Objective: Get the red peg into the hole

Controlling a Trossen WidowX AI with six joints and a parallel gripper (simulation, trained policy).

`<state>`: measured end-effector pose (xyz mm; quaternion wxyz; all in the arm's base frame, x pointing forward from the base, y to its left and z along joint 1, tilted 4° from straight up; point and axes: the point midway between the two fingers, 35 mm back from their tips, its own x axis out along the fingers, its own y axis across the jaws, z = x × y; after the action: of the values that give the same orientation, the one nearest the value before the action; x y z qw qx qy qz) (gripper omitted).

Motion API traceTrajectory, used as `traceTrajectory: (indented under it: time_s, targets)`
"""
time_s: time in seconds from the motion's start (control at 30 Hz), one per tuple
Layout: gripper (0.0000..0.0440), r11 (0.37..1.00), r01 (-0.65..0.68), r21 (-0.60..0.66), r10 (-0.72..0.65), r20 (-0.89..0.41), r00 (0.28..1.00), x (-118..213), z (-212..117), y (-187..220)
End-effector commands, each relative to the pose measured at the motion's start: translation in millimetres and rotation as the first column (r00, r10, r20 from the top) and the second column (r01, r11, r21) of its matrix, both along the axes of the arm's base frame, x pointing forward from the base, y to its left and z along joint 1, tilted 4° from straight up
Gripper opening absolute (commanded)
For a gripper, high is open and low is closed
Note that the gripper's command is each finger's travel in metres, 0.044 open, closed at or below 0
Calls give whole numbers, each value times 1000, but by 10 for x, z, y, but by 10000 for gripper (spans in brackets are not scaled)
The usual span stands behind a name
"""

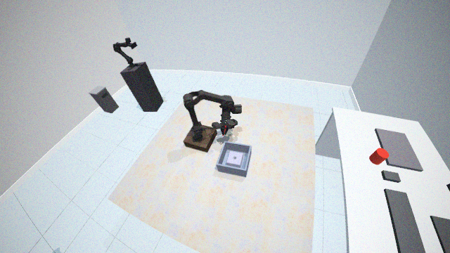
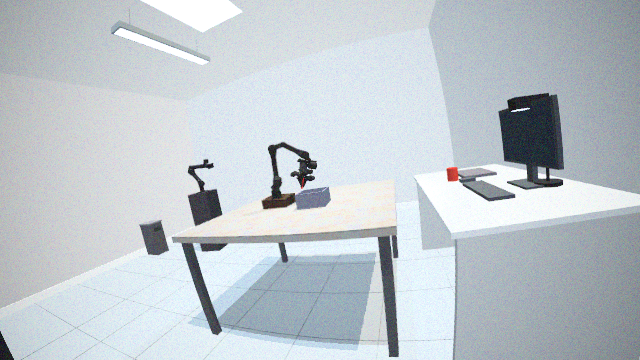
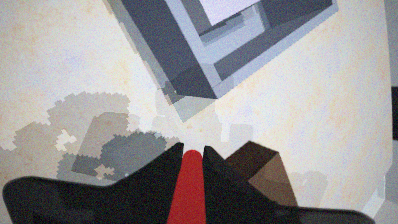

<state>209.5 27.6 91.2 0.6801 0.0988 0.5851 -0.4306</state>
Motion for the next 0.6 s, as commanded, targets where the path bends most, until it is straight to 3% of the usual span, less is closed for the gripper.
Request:
traceTrajectory:
  time_s: [0.0,0.57]
  targets:
    - [0,999,30,-9,-30,42,999,60,148,-107]
    - [0,978,207,10,-205,168,964,418,307,-701]
